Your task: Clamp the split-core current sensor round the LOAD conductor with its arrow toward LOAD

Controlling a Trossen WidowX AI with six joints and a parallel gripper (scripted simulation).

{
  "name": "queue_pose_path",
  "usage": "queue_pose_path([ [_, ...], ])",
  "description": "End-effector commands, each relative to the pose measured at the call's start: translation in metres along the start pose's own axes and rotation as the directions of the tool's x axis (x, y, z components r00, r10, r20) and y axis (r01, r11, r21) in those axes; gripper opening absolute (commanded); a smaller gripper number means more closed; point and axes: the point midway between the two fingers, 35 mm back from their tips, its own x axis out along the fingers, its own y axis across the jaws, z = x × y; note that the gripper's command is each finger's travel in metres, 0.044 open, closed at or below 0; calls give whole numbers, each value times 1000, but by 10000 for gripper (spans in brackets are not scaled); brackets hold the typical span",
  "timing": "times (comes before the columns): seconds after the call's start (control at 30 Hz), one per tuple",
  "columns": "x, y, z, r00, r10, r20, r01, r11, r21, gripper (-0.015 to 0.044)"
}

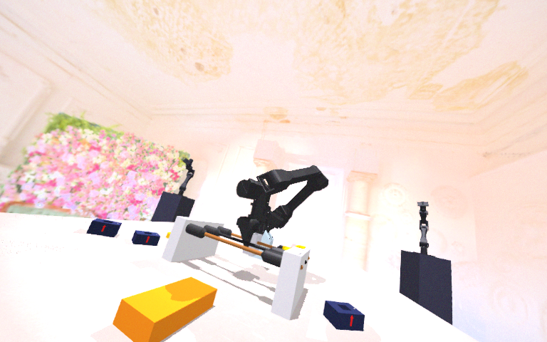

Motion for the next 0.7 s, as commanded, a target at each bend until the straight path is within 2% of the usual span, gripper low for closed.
queue_pose_path([
  [0.0, -14, 0, 0, 1000, -17, -2, 17, 1000, 2, 440],
  [0.17, -96, 14, 2, 993, -116, -4, 116, 993, 37, 440],
  [0.67, -99, 15, 2, 993, -119, -5, 120, 992, 38, 440],
])
